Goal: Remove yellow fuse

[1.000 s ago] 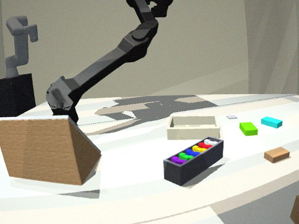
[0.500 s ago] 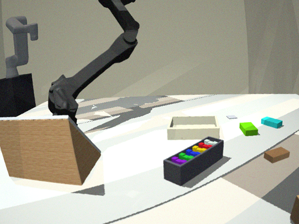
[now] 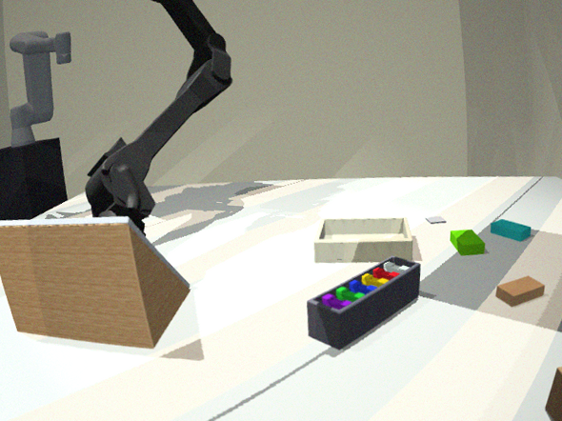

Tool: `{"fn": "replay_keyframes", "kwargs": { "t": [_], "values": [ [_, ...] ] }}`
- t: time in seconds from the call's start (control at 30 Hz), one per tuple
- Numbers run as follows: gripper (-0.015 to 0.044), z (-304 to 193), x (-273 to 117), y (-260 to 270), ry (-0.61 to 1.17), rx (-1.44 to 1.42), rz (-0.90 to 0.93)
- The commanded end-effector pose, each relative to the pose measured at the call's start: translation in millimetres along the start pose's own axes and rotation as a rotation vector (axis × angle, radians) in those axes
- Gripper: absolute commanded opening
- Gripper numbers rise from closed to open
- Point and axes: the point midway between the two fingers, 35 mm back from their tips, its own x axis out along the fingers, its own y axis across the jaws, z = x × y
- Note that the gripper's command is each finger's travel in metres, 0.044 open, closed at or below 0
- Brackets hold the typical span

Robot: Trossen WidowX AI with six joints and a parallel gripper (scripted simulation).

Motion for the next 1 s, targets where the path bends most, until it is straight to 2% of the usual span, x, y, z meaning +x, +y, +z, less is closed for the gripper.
{"fn": "replay_keyframes", "kwargs": {
  "t": [0.0,0.17,0.47,0.77,0.97],
  "values": [
    [0.0074,0,-3,-41,0.018,-0.043,-0.123],
    [0.0074,-4,-15,-99,0.056,-0.094,-0.297],
    [0.0074,-26,-61,-195,0.182,-0.151,-0.596],
    [0.0074,-70,-157,-295,0.464,-0.265,-0.946],
    [0.0074,-103,-234,-329,0.656,-0.272,-1.141]
  ]
}}
